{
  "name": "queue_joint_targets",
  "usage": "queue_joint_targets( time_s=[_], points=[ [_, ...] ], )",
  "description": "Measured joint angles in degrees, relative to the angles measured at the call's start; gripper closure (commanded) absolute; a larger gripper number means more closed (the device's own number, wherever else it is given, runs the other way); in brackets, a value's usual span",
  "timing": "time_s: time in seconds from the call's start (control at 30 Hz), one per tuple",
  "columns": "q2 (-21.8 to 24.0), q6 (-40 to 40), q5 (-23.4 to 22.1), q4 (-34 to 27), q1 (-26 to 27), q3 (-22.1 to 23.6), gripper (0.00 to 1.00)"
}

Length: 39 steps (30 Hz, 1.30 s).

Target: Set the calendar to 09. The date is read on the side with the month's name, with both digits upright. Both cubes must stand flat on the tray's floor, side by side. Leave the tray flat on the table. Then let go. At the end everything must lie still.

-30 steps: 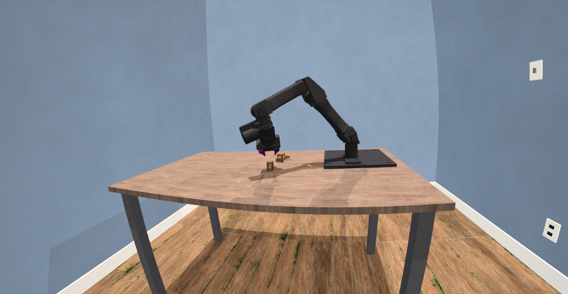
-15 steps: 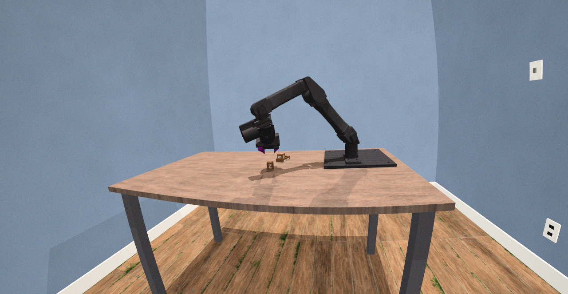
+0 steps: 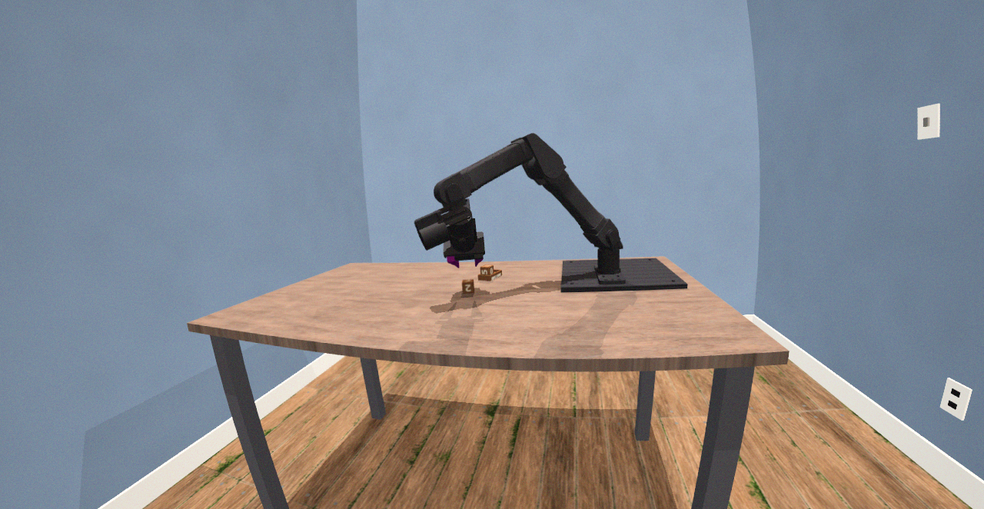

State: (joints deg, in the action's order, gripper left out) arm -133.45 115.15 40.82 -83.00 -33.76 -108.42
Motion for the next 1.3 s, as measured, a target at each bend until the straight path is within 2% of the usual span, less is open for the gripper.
queue_joint_targets(
  time_s=[1.3],
  points=[
    [-3.96,0.0,0.2,10.47,0.0,6.62,0.53]
  ],
)
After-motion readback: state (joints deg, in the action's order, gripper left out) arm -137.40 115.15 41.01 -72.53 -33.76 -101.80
